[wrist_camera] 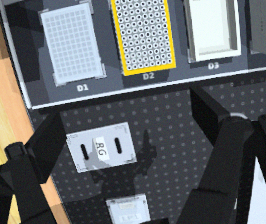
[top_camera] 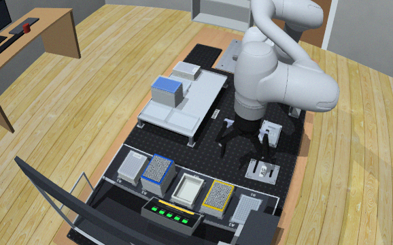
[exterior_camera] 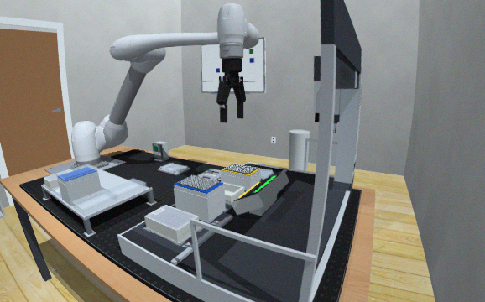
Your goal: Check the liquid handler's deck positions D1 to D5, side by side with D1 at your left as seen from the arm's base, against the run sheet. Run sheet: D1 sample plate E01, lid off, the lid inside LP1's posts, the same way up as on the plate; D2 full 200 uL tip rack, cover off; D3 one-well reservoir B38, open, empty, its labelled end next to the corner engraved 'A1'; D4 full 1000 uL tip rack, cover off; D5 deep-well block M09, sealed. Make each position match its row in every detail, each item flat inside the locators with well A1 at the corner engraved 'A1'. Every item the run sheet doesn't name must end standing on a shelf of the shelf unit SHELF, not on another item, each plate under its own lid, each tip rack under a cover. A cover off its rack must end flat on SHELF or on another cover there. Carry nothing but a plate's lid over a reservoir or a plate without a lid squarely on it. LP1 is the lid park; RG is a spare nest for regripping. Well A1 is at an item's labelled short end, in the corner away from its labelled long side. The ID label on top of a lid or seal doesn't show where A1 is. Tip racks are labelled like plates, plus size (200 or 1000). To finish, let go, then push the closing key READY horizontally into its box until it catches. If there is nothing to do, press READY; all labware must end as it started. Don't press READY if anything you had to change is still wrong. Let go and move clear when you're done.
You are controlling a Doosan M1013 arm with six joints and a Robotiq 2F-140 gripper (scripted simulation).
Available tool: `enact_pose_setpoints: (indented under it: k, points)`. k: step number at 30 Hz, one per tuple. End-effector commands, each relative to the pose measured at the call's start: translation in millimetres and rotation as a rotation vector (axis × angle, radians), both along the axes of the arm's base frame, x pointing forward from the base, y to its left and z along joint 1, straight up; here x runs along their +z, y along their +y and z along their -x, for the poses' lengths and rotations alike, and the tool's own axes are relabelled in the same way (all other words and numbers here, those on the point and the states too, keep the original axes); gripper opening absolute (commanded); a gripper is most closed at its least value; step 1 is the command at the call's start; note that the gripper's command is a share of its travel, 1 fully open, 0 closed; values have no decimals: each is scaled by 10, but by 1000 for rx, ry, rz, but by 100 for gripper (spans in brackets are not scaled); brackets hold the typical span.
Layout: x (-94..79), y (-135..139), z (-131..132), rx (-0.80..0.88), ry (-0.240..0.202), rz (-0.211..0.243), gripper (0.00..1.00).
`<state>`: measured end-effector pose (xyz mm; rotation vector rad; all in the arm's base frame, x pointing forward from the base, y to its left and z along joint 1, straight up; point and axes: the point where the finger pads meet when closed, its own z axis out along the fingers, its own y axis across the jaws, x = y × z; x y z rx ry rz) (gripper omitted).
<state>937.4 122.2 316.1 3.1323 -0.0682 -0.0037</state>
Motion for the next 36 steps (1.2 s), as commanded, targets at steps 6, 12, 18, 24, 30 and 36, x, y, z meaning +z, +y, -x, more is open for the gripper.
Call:
enact_pose_setpoints:
  k: [6, 12, 18, 24, 30, 36]
  points:
    - [18, -260, 192, 0, -3, -1, 79]
    - [20, -502, 370, 0, -3, -1, 79]
    - [22, -743, 549, 0, -3, -1, 79]
    - [23, -904, 667, 0, -3, -1, 79]
    - [25, -1145, 846, 0, -3, -1, 79]
    - [26, -1386, 1024, 0, -3, -1, 79]
